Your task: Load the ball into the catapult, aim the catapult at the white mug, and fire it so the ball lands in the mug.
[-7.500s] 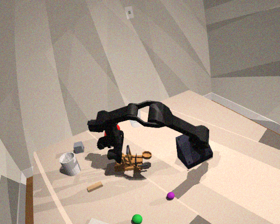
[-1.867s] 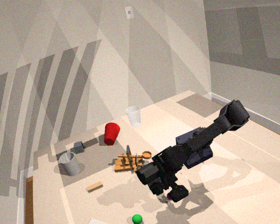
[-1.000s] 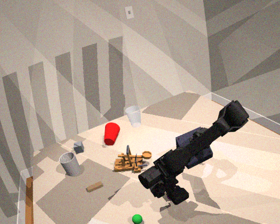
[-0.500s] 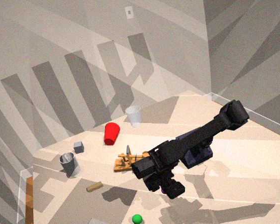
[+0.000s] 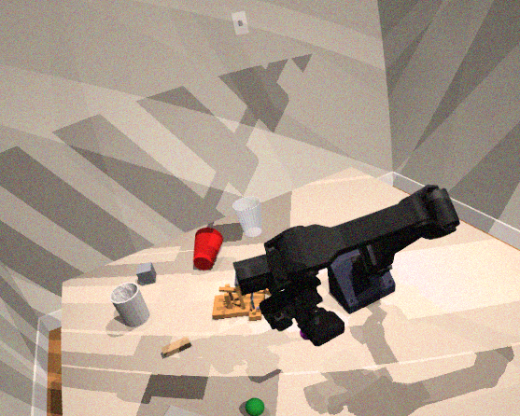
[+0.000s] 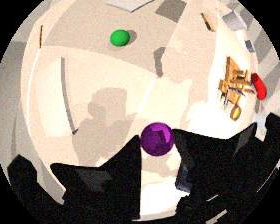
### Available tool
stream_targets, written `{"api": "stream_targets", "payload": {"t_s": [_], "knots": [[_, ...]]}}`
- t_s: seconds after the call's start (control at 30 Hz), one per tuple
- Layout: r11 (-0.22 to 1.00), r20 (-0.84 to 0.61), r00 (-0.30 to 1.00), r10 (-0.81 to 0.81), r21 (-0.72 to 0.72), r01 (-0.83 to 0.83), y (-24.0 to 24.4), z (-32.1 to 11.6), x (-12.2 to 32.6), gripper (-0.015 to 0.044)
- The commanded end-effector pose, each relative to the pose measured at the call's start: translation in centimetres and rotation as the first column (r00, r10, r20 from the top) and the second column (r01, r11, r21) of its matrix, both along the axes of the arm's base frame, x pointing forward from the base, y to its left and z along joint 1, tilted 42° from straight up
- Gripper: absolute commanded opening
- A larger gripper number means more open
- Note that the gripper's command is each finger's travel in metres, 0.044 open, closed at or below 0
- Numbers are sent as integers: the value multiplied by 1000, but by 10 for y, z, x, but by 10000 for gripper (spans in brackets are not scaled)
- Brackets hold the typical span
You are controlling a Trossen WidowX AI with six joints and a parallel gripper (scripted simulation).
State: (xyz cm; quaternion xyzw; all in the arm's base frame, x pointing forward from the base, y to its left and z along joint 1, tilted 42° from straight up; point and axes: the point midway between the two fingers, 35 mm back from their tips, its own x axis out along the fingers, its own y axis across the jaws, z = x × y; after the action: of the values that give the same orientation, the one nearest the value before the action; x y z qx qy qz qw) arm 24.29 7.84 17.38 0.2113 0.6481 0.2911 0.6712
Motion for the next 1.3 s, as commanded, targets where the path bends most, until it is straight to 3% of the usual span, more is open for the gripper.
{"api": "stream_targets", "payload": {"t_s": [0.0, 0.63, 1.27], "knots": [[1000, 0, 1000, 2, 8, -2, -4, 7, -1, 0], [994, -195, 975, -107, -55, 98, -66, -58, 31, 0], [993, -379, 918, -118, -60, 103, -130, -132, 29, 0]]}}
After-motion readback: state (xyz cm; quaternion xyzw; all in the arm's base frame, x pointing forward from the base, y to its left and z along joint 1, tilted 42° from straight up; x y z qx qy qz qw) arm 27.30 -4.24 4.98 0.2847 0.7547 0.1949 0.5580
